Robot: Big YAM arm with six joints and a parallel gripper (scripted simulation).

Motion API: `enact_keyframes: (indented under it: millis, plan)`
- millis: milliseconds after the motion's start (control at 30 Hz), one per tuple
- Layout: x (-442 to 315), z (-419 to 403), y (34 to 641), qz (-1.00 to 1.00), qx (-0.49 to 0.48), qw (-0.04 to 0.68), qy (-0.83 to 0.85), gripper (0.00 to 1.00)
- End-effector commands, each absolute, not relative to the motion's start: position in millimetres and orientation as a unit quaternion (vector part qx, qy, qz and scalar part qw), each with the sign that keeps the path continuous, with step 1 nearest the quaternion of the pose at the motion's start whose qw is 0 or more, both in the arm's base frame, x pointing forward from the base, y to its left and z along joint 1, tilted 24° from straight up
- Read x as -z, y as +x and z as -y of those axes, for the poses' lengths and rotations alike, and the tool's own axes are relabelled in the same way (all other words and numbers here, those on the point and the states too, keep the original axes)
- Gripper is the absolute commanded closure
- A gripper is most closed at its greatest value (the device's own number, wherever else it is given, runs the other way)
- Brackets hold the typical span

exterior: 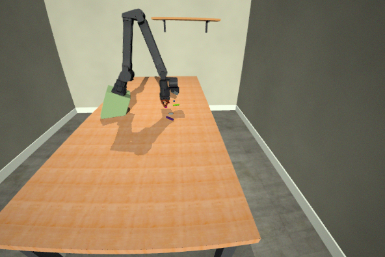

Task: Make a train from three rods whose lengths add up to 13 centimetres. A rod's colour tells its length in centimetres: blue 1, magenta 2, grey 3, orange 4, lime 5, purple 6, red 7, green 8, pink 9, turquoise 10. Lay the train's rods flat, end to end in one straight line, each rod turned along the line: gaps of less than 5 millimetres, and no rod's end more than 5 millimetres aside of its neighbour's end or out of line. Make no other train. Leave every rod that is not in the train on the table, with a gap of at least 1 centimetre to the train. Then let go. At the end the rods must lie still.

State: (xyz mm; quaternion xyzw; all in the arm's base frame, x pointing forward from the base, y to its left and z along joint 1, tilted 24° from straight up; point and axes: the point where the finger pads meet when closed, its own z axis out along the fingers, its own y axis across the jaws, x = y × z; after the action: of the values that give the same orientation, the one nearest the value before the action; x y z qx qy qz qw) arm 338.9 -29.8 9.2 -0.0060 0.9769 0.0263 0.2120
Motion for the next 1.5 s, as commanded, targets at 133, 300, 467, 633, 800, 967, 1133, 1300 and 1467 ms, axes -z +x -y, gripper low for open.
enact_keyframes:
  millis: [133,300,467,633,800,967,1133,1300,1467]
  plan:
    - [-3.5,24.9,336.1,-0.978,-0.028,0.205,-0.009,0.96]
    - [-3.5,24.9,336.1,-0.978,-0.028,0.205,-0.009,0.96]
    - [-3.5,24.9,336.1,-0.978,-0.028,0.205,-0.009,0.96]
    - [-3.5,24.9,336.1,-0.978,-0.028,0.205,-0.009,0.96]
    - [-3.5,24.9,336.1,-0.978,-0.028,0.205,-0.009,0.96]
    - [-3.6,24.8,336.3,-0.978,-0.028,0.207,-0.009,0.96]
    - [-4.2,24.2,336.2,-0.977,-0.027,0.21,-0.009,0.96]
    - [-5.3,24.0,336.0,-0.977,-0.027,0.211,-0.01,0.96]
    - [-5.7,23.9,335.8,-0.977,-0.027,0.212,-0.01,0.96]
